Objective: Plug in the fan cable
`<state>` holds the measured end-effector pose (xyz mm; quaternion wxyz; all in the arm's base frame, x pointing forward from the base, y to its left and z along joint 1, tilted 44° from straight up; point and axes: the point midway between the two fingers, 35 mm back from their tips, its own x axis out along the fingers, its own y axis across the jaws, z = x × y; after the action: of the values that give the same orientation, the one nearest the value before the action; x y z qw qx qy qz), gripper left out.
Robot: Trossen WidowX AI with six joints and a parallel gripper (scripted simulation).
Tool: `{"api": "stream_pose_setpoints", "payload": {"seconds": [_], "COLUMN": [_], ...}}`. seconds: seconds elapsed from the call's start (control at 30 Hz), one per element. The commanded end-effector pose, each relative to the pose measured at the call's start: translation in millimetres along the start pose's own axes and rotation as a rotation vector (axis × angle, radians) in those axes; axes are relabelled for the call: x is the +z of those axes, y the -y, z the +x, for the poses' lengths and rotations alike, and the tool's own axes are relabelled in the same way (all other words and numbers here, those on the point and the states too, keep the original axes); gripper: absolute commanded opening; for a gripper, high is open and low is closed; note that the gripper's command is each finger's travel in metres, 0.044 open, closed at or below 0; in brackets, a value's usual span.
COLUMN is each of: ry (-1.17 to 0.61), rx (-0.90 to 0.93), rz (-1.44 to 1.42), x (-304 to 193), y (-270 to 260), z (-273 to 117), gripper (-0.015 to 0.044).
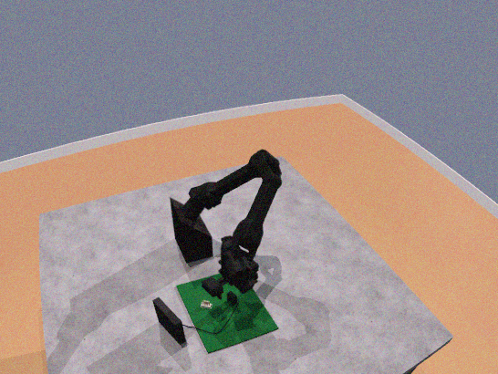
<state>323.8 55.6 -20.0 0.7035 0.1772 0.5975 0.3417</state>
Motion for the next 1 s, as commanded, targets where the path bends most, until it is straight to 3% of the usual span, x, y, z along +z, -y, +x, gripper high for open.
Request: {"api": "stream_pose_setpoints", "payload": {"seconds": [0.0, 0.8, 0.97], "ry": [-0.005, -0.004, -0.002], "rx": [0.007, 0.01, 0.004], "rz": [0.009, 0.009, 0.002], "x": [-3, -4, -2], "y": [0, -2, -1], "z": [8, 39, 38], "gripper": [0.044, 0.044, 0.0309]}}
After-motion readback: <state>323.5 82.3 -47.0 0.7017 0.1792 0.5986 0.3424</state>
